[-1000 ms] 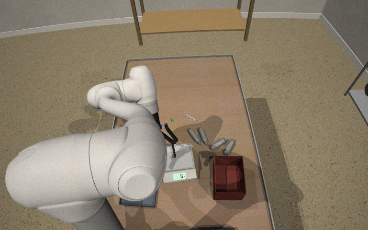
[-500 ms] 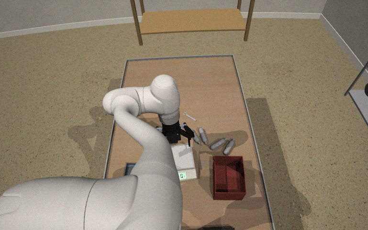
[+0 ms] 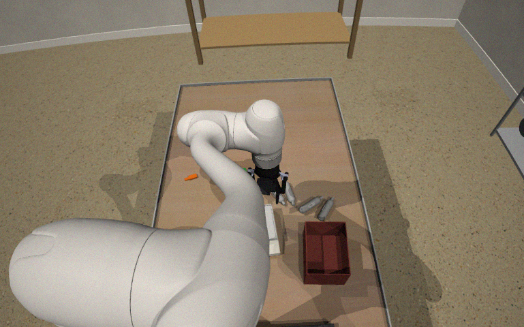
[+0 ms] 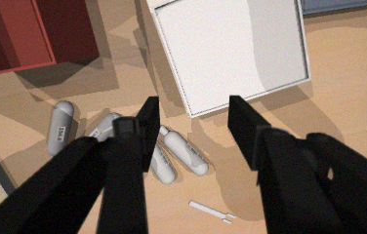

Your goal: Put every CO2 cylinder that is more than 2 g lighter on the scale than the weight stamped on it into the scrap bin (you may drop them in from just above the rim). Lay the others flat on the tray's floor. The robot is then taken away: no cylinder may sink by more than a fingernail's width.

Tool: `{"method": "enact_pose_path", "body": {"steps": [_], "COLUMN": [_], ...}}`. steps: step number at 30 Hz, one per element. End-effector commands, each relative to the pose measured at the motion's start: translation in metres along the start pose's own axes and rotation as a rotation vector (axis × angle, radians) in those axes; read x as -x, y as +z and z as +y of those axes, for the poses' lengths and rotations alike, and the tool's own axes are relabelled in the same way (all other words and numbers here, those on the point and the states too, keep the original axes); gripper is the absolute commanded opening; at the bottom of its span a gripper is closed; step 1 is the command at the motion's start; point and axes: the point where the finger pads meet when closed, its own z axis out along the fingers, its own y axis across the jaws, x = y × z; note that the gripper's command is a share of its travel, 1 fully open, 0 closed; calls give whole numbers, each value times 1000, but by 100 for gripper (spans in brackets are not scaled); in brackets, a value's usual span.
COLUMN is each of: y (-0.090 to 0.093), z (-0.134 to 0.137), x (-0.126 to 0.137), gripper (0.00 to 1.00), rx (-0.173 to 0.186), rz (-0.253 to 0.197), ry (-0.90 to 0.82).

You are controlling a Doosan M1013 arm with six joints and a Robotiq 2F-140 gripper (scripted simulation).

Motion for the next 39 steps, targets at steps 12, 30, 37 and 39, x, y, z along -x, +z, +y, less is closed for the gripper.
{"method": "enact_pose_path", "body": {"steps": [12,30,37,39], "y": [8,75,113,122], "z": [-162,-161,-161,-161], "x": [101,101,101,101], "gripper": [32,32,32,32], "rx": [0,0,0,0], "rz": [9,9,9,9], "ry": [804,804,804,804]}}
